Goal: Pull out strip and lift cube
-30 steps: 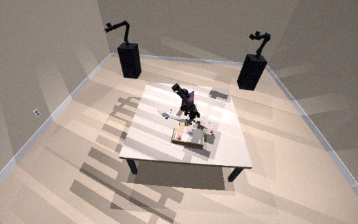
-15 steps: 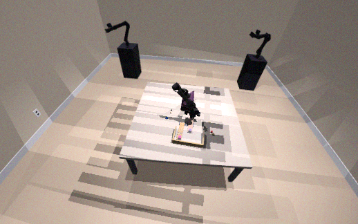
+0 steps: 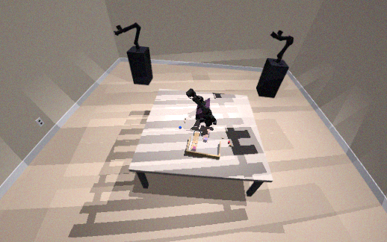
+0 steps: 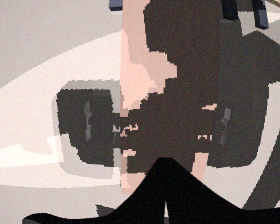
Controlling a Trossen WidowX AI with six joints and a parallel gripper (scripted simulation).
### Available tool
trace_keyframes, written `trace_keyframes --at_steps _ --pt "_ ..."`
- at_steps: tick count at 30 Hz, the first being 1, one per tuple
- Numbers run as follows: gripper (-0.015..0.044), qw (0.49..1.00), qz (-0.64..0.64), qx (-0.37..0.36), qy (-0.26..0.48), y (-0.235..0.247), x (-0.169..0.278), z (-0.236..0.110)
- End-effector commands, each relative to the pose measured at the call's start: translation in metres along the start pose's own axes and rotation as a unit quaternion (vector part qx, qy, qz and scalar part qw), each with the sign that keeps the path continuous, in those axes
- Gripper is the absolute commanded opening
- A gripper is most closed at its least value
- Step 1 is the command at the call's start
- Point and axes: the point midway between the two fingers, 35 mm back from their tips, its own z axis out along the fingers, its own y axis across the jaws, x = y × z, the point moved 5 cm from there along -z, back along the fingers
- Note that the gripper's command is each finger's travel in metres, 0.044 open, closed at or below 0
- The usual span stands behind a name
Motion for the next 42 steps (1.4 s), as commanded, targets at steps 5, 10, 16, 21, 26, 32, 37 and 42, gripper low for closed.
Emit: trace_keyframes --at_steps 5,10,16,21,26,32,37,42 --pt "0.0000 1.000 -0.005 0.002 0.018 -0.003 0.020 0.005" --pt "0.0000 1.000 -0.005 0.002 0.018 -0.003 0.027 0.005" --pt "0.0000 1.000 -0.006 0.002 0.018 -0.003 0.034 0.005" --pt "0.0000 1.000 -0.006 0.002 0.018 -0.003 0.040 0.004" --pt "0.0000 1.000 -0.006 0.002 0.018 -0.003 0.040 0.004" --pt "0.0000 1.000 -0.006 0.002 0.018 -0.003 0.040 0.004" --pt "0.0000 1.000 -0.006 0.002 0.018 -0.003 0.040 0.004" --pt "0.0000 1.000 -0.006 0.002 0.018 -0.003 0.040 0.004"
